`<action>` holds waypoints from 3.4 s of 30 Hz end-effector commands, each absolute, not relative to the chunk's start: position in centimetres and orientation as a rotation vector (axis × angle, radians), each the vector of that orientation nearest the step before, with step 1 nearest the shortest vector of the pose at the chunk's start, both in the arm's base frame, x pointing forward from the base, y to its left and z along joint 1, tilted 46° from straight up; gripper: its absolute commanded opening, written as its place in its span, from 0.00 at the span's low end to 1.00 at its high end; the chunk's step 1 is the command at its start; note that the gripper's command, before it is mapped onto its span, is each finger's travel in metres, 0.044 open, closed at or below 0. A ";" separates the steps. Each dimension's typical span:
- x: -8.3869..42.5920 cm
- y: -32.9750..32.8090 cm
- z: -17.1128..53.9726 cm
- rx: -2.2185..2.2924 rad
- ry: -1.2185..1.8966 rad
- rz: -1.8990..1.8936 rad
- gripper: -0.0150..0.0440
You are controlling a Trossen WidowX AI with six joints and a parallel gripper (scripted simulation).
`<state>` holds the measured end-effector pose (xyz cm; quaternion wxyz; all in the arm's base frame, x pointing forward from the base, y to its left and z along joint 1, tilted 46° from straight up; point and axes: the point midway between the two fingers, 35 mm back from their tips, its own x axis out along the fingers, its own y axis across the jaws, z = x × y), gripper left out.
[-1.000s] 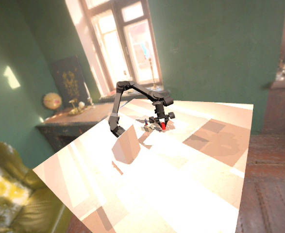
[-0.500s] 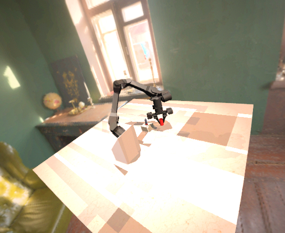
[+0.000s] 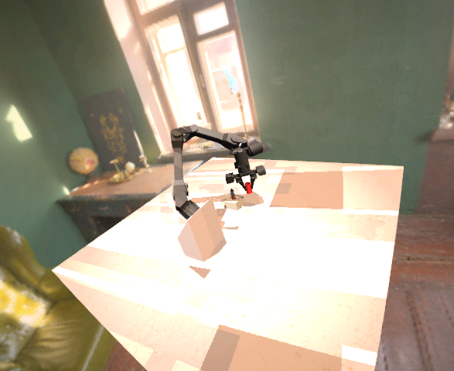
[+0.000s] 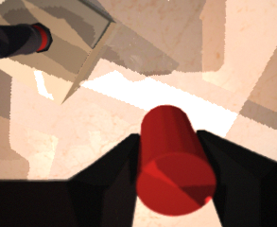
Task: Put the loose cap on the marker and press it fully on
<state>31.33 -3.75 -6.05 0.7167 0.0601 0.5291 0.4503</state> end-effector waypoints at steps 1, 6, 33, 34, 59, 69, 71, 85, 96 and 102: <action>31.3 -3.1 -4.8 0.133 1.171 1.001 0.25; 31.4 -2.3 -3.3 0.124 1.168 1.004 0.25; 30.8 1.3 2.9 0.150 1.171 1.004 0.25; 30.7 1.4 2.8 0.150 1.171 1.004 0.25; 31.0 3.9 0.4 0.150 1.170 1.003 0.25; 30.9 5.1 -0.7 0.152 1.169 1.005 0.25; 30.9 5.3 -0.8 0.152 1.169 1.005 0.25; 30.9 5.2 -0.8 0.147 1.170 1.006 0.52; 30.9 5.2 -0.8 0.147 1.170 1.006 1.00; 30.8 0.0 4.1 0.144 1.172 1.003 1.00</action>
